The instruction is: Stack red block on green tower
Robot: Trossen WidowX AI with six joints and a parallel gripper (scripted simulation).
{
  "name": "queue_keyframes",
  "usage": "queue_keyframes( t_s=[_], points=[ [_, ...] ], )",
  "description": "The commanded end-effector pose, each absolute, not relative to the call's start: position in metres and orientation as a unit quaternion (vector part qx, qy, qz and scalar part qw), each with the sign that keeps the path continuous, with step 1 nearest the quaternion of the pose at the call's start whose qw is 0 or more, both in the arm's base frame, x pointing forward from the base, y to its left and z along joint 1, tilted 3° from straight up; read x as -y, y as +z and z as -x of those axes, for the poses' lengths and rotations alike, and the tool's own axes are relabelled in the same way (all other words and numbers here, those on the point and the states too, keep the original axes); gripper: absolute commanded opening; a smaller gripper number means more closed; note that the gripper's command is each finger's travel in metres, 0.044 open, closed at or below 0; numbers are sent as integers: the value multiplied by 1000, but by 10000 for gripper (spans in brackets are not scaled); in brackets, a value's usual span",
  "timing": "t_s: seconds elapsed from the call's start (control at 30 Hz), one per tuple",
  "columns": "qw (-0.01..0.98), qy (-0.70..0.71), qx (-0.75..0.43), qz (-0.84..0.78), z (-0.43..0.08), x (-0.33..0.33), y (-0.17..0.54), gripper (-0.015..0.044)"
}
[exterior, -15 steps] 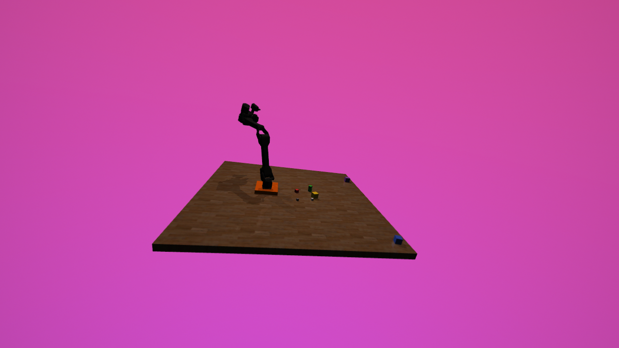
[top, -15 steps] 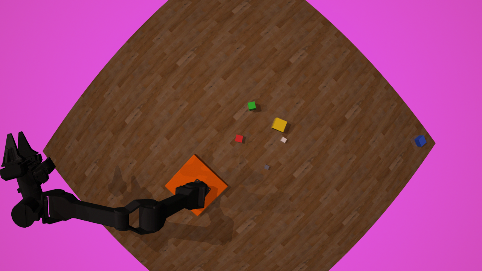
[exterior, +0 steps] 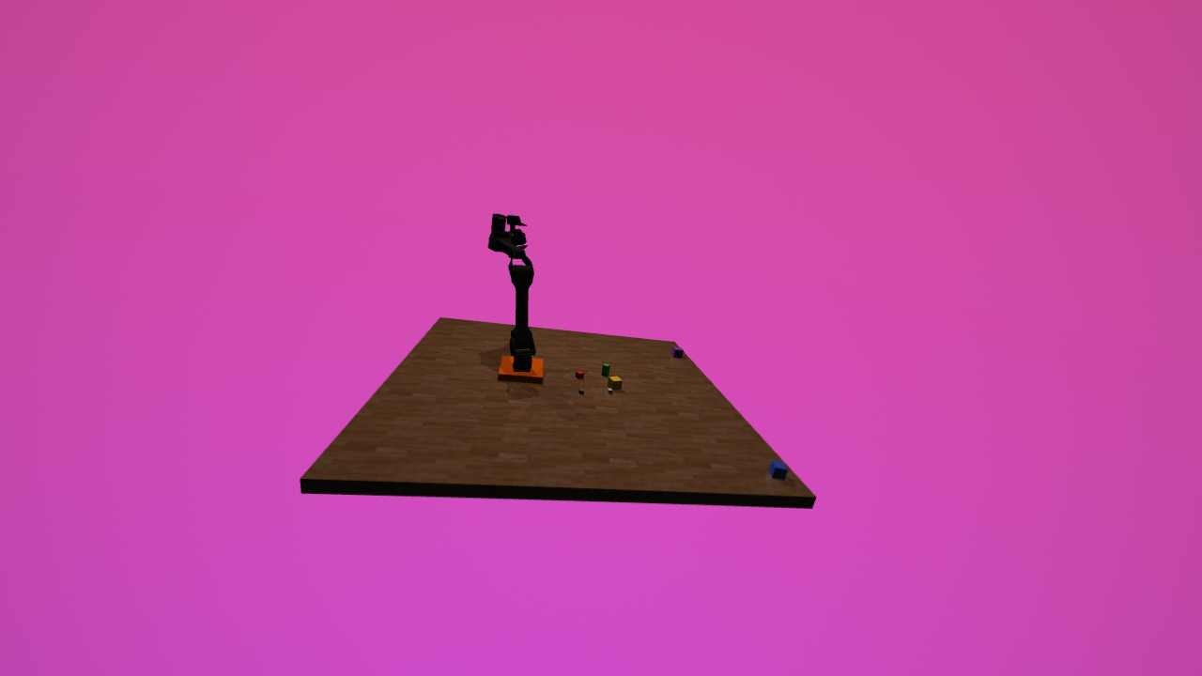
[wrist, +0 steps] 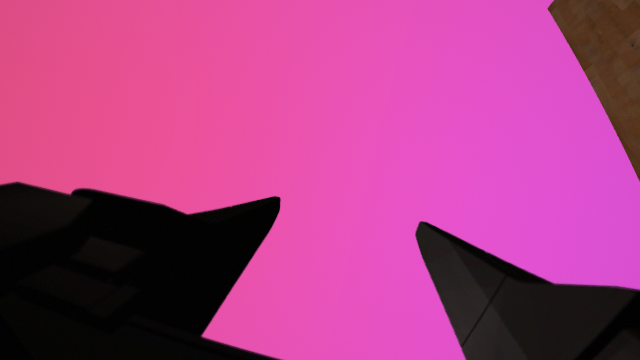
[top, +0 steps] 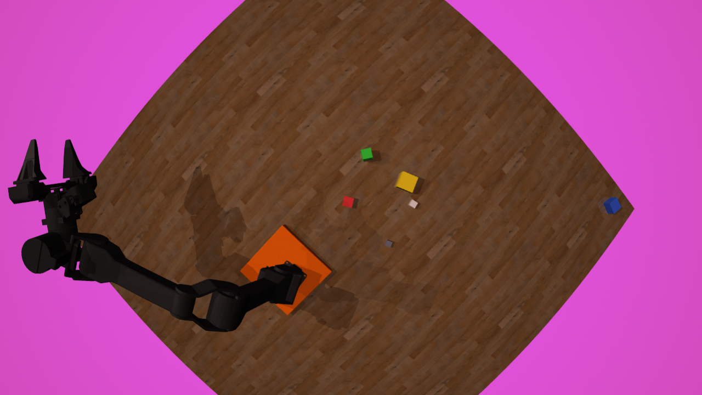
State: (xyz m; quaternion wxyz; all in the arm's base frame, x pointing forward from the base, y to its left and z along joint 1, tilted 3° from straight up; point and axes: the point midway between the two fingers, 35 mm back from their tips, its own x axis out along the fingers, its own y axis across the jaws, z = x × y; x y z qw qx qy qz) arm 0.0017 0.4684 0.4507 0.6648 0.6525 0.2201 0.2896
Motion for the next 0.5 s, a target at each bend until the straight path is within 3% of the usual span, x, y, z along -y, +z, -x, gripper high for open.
queue_keyframes(
  t_s=[0.0, 0.47],
  points=[
    [729, 287, -198, -589, -41, -473, 432, 440],
    [899, 227, -169, -334, -183, -445, 359, 440]
  ],
)
